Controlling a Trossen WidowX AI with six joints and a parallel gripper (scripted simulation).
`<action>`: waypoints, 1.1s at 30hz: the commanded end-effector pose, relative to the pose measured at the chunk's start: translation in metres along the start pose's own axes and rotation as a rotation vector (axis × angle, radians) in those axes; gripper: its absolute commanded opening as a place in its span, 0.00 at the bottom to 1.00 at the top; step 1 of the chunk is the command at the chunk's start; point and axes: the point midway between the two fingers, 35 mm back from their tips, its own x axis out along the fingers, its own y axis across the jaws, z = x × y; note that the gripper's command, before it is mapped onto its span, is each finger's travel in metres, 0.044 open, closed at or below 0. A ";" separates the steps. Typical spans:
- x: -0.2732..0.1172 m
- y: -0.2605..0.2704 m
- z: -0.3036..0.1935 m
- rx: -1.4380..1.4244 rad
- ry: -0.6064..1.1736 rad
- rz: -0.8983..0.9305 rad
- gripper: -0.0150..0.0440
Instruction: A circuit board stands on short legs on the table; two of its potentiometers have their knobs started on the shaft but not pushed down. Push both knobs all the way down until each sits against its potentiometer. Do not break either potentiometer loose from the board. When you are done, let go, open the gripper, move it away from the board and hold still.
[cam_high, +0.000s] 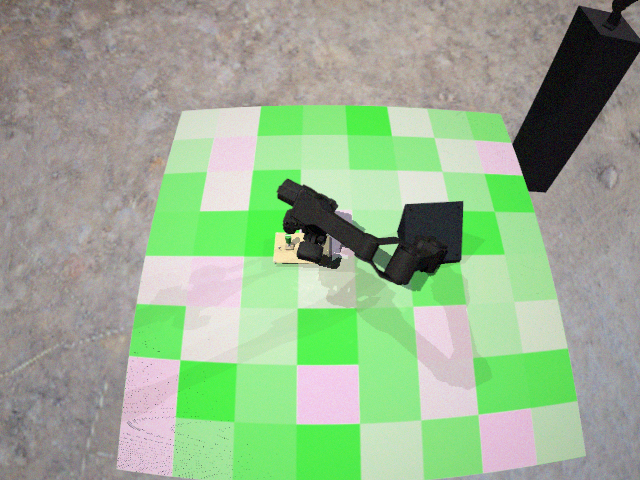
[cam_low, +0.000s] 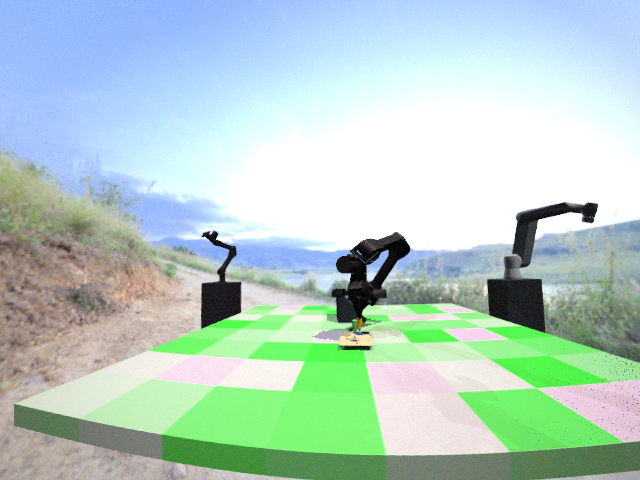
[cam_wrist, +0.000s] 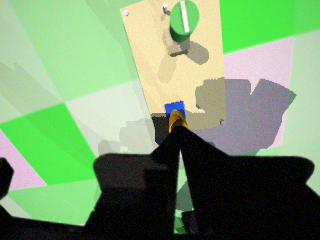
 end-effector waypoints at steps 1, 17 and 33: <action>0.011 0.002 0.001 -0.012 0.017 0.003 0.25; 0.015 0.002 0.001 -0.012 0.017 0.003 0.25; 0.019 0.003 0.001 -0.012 0.017 0.004 0.25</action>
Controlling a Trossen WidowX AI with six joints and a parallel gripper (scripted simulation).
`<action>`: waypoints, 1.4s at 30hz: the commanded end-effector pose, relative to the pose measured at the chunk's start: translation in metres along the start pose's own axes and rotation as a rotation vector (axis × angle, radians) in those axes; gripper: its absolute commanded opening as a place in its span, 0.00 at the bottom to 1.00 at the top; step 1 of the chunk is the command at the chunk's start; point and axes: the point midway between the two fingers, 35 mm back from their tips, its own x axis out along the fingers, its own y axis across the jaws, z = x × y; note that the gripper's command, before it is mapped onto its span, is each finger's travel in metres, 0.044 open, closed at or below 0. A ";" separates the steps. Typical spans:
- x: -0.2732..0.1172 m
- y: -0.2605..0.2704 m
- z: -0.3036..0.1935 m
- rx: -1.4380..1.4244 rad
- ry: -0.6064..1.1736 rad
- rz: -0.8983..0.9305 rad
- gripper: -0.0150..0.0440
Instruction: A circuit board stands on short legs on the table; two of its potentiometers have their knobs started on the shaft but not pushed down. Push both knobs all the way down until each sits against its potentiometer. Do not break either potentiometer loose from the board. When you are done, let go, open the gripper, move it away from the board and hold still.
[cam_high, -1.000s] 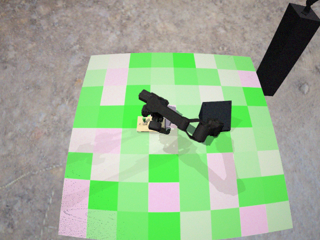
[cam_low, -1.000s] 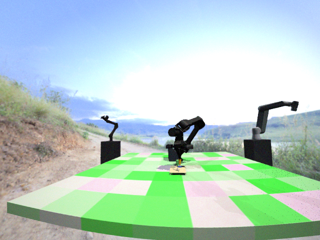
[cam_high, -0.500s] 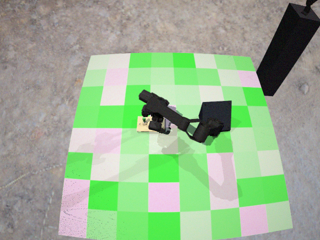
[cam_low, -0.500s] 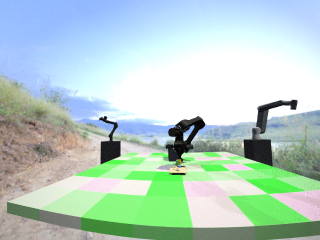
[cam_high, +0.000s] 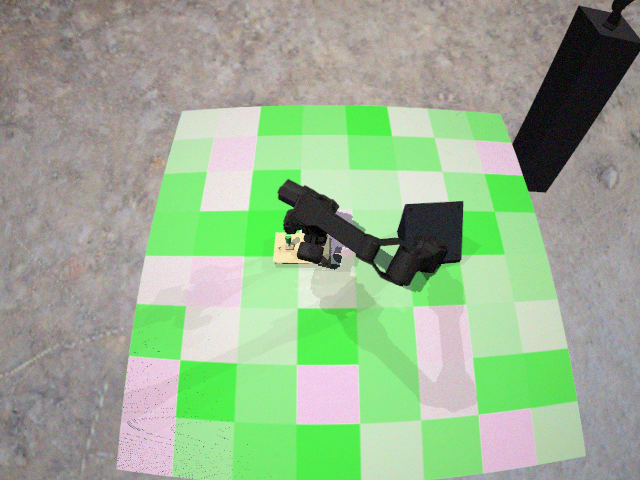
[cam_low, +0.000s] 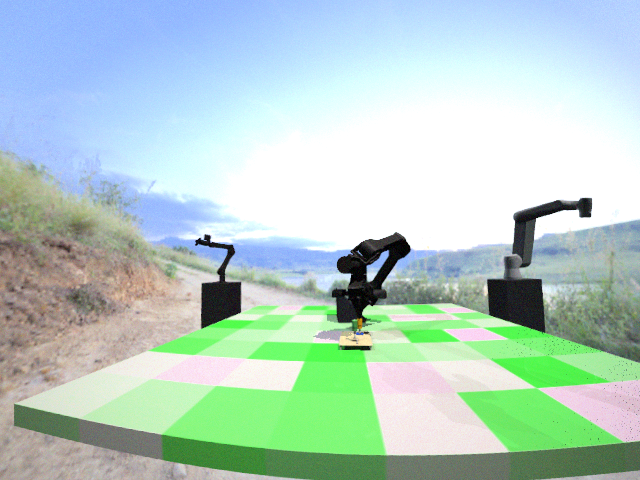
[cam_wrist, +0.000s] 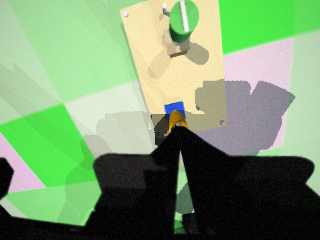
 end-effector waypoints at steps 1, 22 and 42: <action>0.017 0.003 0.002 -0.017 0.027 0.005 0.25; 0.023 0.003 0.002 -0.017 0.027 0.005 0.25; 0.023 0.003 0.002 -0.017 0.027 0.005 0.25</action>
